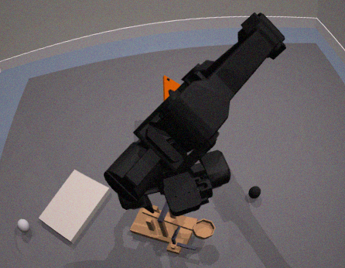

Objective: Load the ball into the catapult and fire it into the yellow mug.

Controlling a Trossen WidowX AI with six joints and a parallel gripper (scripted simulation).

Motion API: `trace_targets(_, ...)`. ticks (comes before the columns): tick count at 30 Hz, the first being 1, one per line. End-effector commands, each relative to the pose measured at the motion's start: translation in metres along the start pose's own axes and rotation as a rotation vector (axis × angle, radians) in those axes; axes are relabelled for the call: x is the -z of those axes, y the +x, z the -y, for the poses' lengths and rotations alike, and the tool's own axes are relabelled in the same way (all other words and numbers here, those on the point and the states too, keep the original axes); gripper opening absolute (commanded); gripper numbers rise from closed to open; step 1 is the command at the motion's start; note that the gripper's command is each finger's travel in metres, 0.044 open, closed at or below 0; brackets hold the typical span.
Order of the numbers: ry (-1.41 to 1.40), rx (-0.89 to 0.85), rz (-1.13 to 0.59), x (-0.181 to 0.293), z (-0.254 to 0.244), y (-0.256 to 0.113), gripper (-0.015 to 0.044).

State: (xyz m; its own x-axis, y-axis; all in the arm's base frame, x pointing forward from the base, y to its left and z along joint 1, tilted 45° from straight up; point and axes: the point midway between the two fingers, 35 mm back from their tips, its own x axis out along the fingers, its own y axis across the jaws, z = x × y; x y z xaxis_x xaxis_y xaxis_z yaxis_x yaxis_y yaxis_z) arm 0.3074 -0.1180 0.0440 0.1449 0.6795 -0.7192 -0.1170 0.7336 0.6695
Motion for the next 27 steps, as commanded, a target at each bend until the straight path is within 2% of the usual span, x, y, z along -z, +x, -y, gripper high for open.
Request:
trace_targets(1,0.141,-0.004,-0.013,0.006,0.006,0.005,0.0440)
trace_targets(27,1.037,0.003,-0.016,0.026,0.032,0.015,0.0440)
